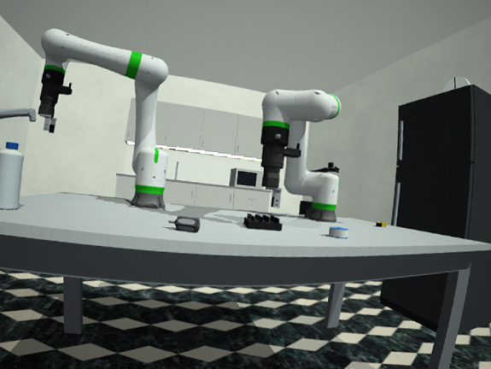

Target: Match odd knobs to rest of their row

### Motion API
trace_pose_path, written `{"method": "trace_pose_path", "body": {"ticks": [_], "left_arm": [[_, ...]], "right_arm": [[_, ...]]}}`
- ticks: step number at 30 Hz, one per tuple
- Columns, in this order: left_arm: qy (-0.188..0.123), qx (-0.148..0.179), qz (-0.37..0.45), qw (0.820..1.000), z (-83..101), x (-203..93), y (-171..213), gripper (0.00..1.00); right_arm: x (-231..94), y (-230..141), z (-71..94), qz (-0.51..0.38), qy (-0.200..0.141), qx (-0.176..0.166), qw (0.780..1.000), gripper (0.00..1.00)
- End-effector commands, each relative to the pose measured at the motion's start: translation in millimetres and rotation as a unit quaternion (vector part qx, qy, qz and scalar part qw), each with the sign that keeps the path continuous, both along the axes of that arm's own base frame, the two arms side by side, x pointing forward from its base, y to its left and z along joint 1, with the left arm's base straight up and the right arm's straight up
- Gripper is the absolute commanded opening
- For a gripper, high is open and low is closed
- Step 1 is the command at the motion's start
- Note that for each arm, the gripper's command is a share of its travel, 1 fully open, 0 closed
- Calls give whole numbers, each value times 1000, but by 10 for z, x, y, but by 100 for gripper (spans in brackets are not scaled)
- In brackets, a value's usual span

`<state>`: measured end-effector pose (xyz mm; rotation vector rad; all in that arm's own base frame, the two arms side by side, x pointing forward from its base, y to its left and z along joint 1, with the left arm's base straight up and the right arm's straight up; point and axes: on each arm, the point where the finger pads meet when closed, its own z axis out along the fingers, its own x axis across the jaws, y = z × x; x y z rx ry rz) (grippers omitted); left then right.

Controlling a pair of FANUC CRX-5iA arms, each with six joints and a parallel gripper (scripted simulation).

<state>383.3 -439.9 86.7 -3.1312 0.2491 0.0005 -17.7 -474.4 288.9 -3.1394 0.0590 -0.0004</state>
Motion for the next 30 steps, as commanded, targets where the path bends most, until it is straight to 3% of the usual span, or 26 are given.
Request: {"method": "trace_pose_path", "body": {"ticks": [1,30], "left_arm": [[-1,-1,0,1000,-21,3,-6,46],[-1,-1,0,1000,-239,3,-8,46]], "right_arm": [[-1,-2,8,0,0,-1,1000,100],[-1,-2,8,0,0,-1,1000,100]]}}
